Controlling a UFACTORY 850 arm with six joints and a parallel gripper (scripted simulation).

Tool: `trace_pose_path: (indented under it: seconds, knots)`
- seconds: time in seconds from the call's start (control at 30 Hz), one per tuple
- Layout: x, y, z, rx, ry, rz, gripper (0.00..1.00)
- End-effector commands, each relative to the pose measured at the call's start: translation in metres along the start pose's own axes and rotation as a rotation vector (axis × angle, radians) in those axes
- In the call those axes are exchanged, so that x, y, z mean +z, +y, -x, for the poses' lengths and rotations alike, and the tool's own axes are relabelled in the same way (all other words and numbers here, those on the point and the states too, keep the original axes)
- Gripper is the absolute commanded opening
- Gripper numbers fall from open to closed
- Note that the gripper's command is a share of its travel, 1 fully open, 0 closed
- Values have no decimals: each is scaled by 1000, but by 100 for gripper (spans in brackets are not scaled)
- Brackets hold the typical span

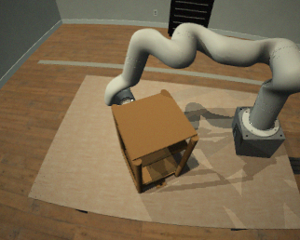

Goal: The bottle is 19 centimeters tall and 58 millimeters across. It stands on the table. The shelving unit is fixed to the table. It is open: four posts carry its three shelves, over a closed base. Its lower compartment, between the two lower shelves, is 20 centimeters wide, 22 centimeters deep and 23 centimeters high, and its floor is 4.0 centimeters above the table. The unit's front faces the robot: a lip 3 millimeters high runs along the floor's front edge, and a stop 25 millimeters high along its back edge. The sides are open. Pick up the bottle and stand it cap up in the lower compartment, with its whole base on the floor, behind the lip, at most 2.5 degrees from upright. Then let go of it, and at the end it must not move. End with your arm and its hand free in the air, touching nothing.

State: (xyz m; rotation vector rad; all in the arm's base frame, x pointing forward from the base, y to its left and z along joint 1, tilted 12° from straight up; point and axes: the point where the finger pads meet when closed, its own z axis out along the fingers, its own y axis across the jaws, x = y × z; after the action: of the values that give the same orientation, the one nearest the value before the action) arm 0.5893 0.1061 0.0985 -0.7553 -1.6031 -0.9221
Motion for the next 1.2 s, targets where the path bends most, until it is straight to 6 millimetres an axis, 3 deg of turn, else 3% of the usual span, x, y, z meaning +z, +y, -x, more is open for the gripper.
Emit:
trace_pose_path:
  seconds: [0.0,0.57,1.17]
  knots:
    - [12,1,-1,-2,-1,0,0]
    - [40,1,-1,-2,-1,0,0]
    - [43,1,-1,-2,-1,0,0]
